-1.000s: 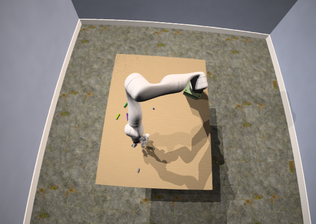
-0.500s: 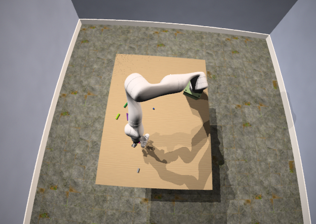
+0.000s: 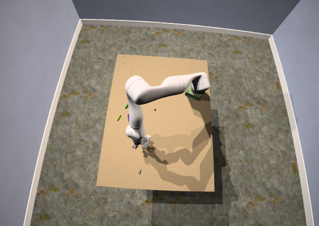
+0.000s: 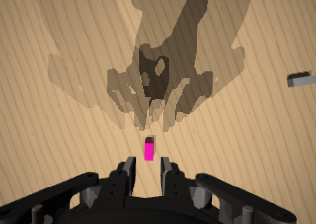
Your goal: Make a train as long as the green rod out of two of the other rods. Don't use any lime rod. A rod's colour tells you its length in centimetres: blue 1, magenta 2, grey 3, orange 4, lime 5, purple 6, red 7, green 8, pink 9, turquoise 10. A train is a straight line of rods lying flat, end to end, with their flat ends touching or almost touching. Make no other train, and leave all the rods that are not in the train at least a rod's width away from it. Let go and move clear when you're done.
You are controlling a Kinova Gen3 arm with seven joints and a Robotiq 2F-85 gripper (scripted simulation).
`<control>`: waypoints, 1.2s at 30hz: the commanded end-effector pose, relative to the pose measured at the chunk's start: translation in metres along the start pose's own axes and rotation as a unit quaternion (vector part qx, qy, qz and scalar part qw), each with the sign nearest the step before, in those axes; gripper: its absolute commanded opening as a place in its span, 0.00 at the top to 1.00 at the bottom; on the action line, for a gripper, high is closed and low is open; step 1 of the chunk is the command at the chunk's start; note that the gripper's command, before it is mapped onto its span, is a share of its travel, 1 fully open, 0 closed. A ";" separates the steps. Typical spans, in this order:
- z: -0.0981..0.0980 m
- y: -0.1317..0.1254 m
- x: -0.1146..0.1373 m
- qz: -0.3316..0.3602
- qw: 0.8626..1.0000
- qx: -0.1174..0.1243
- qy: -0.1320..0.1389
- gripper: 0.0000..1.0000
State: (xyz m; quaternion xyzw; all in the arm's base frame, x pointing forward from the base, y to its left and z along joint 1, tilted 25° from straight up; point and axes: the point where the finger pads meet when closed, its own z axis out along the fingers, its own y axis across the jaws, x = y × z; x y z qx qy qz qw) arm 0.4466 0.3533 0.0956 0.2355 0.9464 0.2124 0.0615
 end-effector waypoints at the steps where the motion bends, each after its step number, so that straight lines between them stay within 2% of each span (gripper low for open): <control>1: 0.005 0.000 0.002 -0.001 1.000 0.001 0.002 0.76; 23: 0.034 0.000 0.001 -0.001 1.000 0.001 0.002 0.76; 36: 0.040 0.000 0.001 -0.001 1.000 0.001 0.002 0.76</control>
